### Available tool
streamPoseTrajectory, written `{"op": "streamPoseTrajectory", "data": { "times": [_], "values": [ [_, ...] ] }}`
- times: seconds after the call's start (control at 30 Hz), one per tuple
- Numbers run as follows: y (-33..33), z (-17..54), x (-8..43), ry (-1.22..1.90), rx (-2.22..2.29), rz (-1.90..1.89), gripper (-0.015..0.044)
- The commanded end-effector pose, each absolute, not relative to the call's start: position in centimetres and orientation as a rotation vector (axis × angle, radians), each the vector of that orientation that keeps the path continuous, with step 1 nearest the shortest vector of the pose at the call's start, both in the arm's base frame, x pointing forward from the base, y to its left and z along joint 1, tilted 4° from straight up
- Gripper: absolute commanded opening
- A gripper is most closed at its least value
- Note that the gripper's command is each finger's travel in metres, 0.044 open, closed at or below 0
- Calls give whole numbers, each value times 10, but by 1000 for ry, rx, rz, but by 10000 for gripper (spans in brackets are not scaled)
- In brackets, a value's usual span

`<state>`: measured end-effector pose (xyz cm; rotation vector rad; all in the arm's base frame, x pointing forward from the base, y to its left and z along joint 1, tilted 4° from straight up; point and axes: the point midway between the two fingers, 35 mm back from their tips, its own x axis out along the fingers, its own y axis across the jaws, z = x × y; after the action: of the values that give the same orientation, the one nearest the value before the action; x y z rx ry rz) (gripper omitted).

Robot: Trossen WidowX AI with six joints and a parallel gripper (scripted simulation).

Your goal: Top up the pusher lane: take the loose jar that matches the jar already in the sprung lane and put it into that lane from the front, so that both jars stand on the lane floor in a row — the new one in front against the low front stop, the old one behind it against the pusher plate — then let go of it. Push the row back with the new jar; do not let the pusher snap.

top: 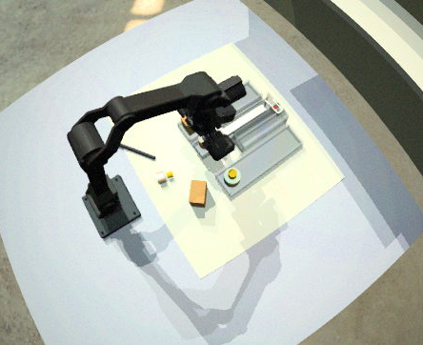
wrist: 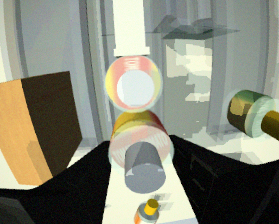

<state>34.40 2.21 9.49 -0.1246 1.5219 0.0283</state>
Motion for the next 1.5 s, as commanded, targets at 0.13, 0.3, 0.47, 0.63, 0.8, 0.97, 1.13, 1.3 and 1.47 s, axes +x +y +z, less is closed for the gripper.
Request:
{"op": "streamPoseTrajectory", "data": {
  "times": [0.13,0.3,0.47,0.63,0.8,0.97,1.13,1.3,1.47],
  "values": [
    [23,94,350,1496,-121,34,0],
    [23,93,350,1496,-121,34,0],
    [23,91,350,1496,-121,34,0],
    [23,89,350,1496,-121,34,0],
    [23,88,350,1496,-121,34,0],
    [23,86,350,1496,-121,34,0],
    [23,85,350,1496,-121,34,0],
    [22,83,350,1496,-121,34,0],
    [22,82,350,1496,-121,34,0]
  ]
}}
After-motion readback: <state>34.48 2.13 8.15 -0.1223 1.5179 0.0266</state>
